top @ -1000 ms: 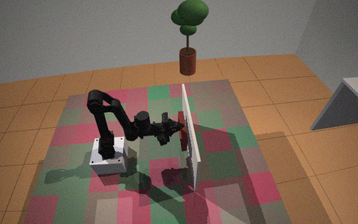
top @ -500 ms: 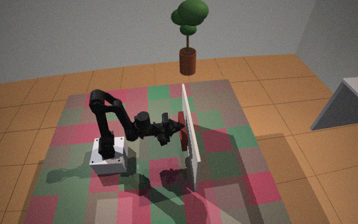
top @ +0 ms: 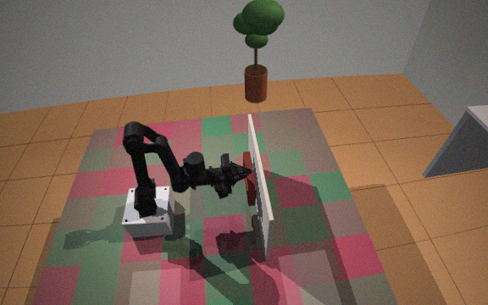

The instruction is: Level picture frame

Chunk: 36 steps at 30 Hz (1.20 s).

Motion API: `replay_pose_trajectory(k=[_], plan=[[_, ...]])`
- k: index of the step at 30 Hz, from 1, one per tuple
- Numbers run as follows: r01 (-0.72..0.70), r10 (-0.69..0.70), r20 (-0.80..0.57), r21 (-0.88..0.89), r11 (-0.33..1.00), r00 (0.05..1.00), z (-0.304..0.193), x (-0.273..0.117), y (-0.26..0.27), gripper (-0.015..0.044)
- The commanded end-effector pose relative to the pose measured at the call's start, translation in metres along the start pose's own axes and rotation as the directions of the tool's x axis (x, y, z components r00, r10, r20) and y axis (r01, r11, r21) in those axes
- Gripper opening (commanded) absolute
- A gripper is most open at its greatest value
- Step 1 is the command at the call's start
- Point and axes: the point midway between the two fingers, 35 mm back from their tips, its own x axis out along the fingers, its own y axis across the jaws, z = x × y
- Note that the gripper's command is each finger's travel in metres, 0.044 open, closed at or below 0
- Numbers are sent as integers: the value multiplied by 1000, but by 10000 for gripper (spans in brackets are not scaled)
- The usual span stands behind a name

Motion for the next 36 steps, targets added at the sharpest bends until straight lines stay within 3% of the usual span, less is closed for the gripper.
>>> replay_pose_trajectory(k=[1,31,36], plan=[[-1,1,0,-2,1000,1000,0,0,0,0],[1,0,3,-163,987,1000,-1,1,-5,0],[2,-2,2,-140,990,1000,-1,0,-5,131]])
